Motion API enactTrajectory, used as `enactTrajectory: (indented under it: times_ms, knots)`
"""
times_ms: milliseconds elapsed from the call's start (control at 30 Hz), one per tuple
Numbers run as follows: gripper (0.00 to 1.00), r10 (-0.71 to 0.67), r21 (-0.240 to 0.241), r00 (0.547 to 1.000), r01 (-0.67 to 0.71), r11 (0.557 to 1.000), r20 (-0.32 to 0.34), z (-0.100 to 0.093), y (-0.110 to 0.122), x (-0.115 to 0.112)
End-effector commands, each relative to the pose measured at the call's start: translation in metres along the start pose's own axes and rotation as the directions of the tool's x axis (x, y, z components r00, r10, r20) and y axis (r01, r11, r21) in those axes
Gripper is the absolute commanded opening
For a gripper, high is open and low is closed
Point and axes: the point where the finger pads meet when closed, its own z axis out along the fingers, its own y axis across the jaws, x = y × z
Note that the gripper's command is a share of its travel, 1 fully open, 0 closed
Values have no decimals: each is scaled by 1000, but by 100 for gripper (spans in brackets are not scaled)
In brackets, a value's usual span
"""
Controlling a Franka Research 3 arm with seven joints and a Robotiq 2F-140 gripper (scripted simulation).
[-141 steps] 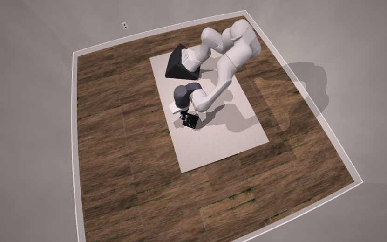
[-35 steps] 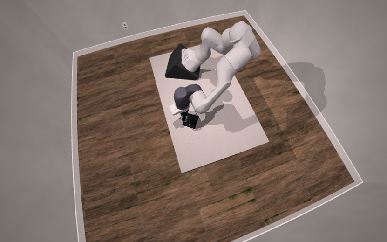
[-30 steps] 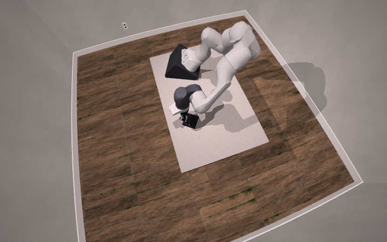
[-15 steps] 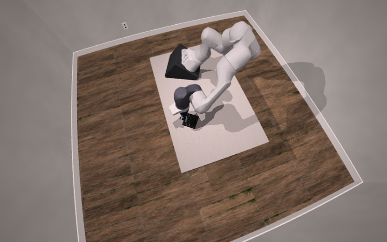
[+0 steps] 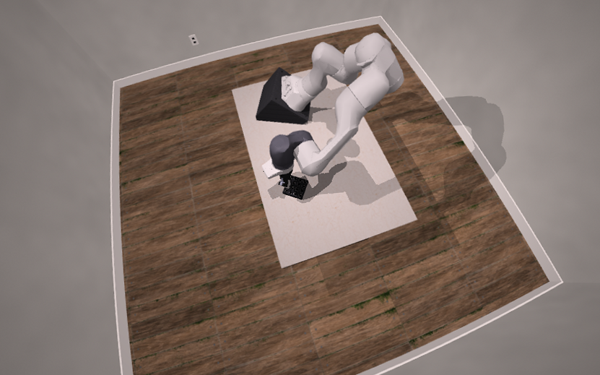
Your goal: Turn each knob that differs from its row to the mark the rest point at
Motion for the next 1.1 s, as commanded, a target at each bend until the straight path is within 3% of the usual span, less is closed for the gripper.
enactTrajectory:
  times_ms: [0,1067]
  knots:
    - [5,-6,3,1000,6,1000,-1,1,-2,0]
    - [5,37,3,999,-37,999,-1,1,-2,0]
